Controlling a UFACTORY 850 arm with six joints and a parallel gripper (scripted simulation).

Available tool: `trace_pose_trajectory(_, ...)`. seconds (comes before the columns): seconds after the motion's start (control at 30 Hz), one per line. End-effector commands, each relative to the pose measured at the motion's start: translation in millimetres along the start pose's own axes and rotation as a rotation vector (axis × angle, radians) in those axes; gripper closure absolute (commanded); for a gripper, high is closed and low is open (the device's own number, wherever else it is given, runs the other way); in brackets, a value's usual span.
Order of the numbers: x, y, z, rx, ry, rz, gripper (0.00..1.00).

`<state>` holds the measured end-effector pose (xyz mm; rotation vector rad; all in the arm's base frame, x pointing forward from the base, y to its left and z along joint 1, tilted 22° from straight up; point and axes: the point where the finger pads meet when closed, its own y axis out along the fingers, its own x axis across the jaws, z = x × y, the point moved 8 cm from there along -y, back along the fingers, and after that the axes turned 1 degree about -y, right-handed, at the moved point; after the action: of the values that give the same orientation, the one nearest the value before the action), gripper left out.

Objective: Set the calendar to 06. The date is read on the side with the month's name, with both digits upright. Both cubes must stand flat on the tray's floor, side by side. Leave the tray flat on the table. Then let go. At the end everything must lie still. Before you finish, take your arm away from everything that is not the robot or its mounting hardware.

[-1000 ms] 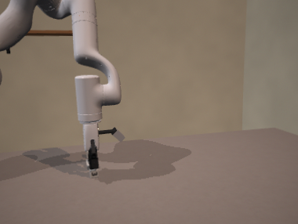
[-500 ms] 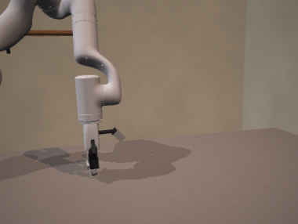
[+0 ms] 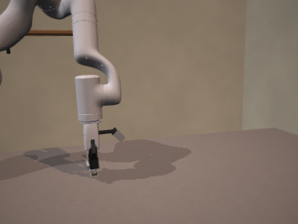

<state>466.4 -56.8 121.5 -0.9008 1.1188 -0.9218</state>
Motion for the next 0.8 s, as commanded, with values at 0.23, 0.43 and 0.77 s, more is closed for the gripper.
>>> trace_pose_trajectory(0.23,0.2,-0.5,0.6,0.001,0.0,-0.001,0.51)
trace_pose_trajectory(0.43,0.2,-0.5,0.6,0.001,0.0,-0.001,0.51)
trace_pose_trajectory(0.77,0.2,4.1,0.6,0.001,0.0,-0.001,0.51)
